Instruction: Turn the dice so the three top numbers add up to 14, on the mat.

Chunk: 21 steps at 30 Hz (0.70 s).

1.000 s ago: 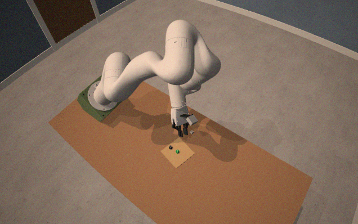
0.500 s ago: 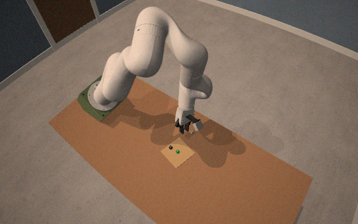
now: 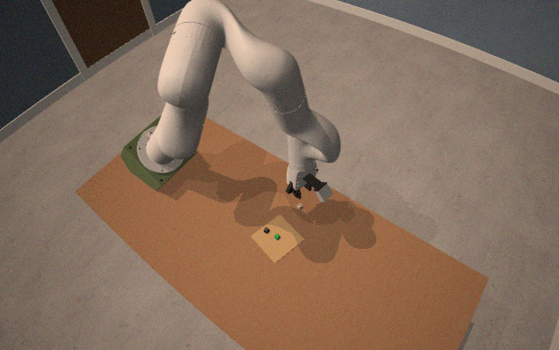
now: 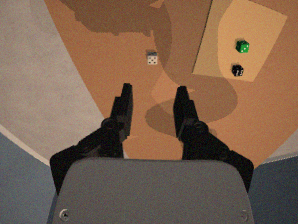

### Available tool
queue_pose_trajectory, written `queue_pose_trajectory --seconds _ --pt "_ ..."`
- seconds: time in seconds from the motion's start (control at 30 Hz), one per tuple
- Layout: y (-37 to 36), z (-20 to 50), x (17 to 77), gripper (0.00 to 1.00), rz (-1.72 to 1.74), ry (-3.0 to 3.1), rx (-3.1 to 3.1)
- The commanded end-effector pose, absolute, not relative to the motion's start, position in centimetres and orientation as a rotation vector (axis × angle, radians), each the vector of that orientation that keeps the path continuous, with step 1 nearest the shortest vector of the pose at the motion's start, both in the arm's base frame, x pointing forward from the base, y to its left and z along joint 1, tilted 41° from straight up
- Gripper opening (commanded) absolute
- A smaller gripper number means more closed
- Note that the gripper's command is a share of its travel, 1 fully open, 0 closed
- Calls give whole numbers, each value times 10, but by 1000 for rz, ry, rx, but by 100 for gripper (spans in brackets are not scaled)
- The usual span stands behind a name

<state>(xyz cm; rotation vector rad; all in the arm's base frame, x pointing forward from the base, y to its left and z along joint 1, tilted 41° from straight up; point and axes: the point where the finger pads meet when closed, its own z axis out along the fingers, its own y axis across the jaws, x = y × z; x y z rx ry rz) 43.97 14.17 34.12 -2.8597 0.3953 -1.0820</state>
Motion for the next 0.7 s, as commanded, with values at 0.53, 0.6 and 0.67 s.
queue_pose_trajectory --seconds 0.53,0.6,0.67 --pt "145 297 459 100 -1066 358 -2877" --pt "145 297 460 31 -1065 358 -2877" --pt "145 297 460 31 -1065 358 -2877"
